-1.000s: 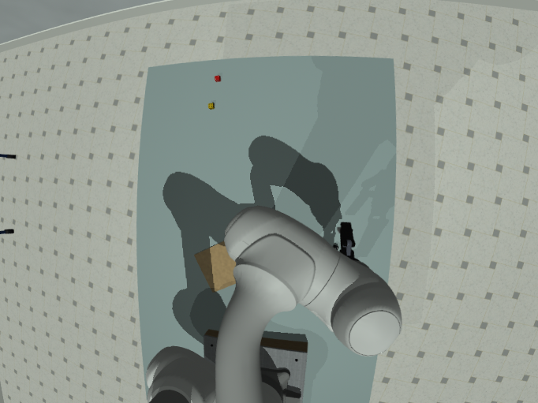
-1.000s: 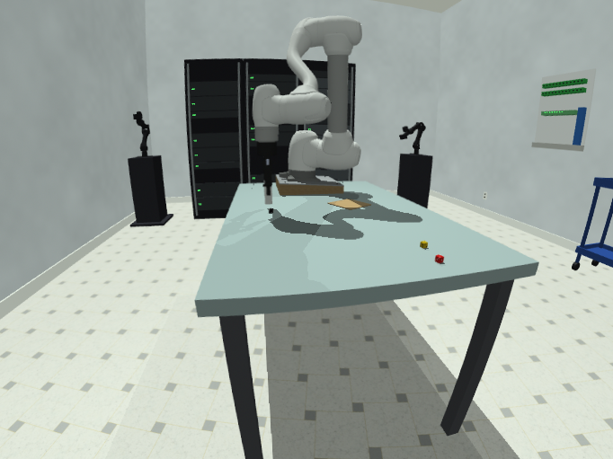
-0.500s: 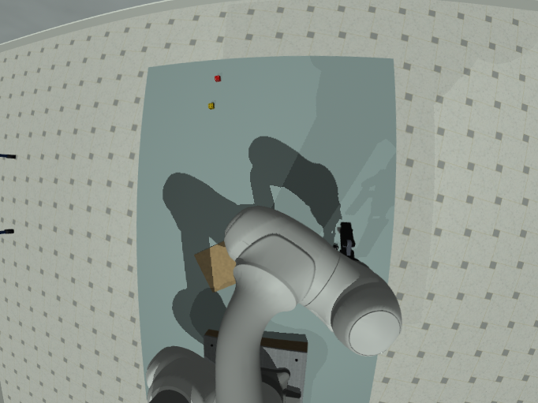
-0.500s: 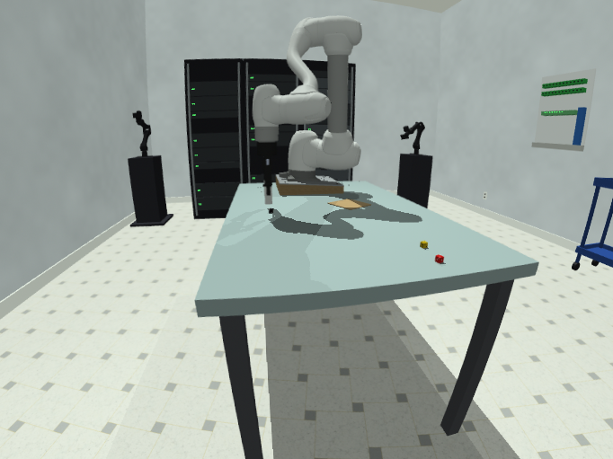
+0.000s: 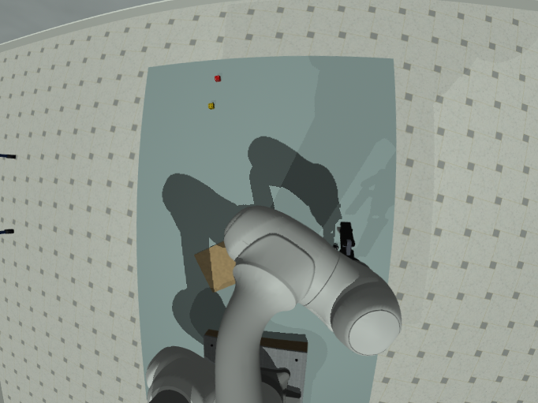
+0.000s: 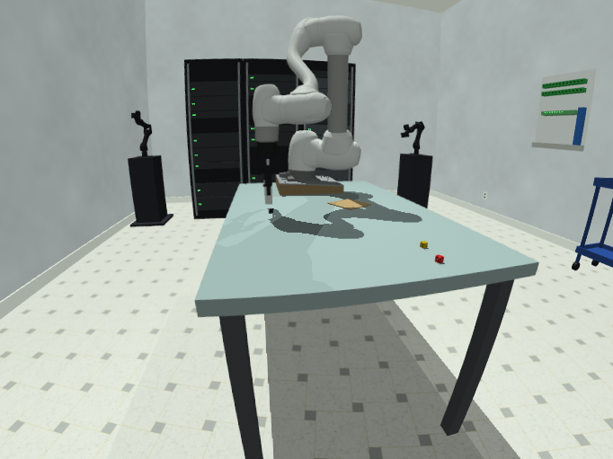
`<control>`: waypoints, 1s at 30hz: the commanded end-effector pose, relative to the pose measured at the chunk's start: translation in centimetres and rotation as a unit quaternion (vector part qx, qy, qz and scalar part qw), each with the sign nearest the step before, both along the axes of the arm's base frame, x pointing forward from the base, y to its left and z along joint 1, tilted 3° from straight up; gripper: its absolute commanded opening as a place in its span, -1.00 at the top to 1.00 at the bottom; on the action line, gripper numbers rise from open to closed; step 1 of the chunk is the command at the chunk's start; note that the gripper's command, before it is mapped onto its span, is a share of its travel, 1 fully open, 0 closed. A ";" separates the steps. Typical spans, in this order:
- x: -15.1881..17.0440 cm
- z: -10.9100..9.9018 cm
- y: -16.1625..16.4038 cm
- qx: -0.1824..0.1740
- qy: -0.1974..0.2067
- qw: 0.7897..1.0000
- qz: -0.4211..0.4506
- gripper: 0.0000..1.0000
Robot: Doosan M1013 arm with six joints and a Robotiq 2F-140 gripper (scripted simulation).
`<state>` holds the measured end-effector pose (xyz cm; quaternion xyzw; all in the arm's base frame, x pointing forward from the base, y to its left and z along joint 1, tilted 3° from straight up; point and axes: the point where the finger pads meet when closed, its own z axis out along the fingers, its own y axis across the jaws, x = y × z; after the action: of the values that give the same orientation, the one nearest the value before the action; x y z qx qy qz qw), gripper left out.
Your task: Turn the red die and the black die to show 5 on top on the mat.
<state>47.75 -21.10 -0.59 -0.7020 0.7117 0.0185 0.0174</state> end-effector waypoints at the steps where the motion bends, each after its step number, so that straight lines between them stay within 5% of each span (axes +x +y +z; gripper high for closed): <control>1: 0.0 0.0 0.0 0.000 0.000 1.000 0.000 -1.00; 30: 5.5 0.2 4.0 0.000 0.000 1.000 0.000 -1.00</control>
<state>52.31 -17.75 -0.42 -0.7021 0.7116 0.0185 0.0177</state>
